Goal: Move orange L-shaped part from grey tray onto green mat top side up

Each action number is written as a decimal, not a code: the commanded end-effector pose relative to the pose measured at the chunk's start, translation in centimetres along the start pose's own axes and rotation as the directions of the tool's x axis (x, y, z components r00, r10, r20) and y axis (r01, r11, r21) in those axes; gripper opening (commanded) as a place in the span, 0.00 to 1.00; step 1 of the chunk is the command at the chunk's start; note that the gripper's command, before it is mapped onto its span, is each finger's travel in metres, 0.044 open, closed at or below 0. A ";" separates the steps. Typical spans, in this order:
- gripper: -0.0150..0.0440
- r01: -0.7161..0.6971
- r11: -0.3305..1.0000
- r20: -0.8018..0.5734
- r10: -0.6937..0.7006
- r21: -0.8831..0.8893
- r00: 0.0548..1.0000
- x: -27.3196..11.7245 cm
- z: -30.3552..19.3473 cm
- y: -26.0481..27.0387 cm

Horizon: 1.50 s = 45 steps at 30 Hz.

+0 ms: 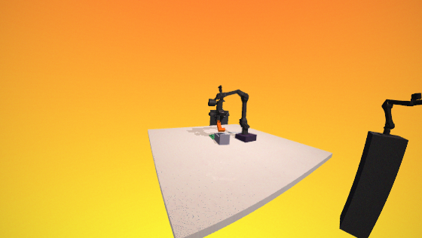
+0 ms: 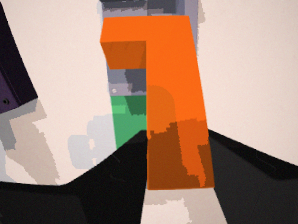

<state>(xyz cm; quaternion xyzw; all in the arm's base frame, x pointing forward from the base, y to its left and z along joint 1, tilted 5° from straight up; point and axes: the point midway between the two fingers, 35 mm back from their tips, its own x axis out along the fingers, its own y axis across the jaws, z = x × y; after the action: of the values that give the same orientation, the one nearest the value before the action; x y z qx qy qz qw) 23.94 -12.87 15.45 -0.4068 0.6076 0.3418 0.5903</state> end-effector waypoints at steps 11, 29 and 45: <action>0.25 0.004 1.000 -0.001 -0.004 -0.003 1.000 0.0 -5.5 0.6; 0.25 0.003 1.000 -0.005 -0.003 -0.004 1.000 0.1 -10.0 1.2; 0.25 0.003 1.000 -0.005 -0.003 -0.004 1.000 2.5 -10.0 1.1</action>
<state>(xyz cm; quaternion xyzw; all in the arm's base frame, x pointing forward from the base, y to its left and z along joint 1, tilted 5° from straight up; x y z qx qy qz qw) 18.62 -21.59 14.33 -0.4105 0.6096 0.3374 0.5883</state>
